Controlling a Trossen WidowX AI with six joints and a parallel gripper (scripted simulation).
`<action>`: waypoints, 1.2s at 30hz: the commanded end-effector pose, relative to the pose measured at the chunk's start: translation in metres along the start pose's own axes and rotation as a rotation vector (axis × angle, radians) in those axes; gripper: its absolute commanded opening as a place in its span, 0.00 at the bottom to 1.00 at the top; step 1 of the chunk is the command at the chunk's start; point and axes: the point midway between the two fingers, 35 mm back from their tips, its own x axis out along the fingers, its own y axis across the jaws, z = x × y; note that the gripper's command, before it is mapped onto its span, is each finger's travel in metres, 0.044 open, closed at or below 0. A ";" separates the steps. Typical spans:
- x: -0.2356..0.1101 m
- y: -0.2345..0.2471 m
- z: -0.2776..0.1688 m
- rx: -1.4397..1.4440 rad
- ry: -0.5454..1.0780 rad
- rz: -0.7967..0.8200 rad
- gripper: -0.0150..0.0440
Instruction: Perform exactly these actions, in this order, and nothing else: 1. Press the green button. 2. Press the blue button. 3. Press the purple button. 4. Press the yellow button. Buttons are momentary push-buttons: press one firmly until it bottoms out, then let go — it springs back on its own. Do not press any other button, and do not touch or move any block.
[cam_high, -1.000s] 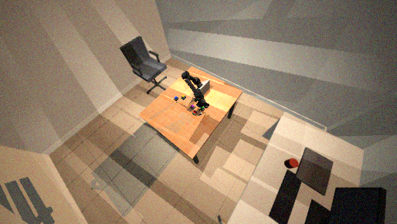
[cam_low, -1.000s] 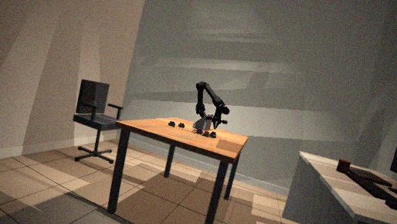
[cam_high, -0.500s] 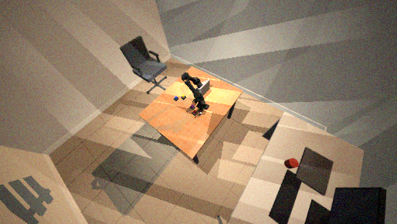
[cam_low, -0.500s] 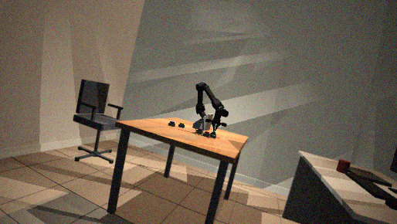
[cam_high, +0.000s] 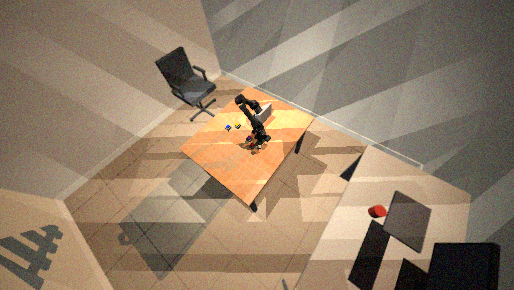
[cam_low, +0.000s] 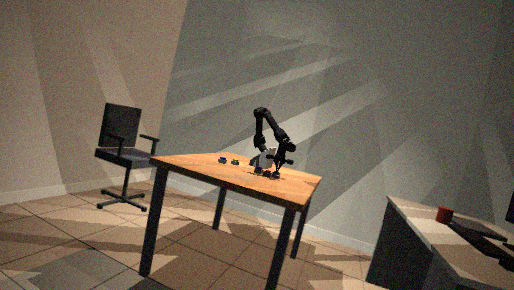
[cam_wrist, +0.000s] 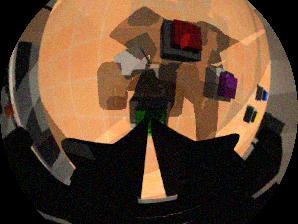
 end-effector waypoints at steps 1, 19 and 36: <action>0.002 -0.001 -0.002 -0.010 0.003 -0.007 0.29; -0.045 0.001 -0.001 -0.010 0.003 -0.004 0.29; -0.110 -0.083 0.070 -0.031 0.002 0.074 0.29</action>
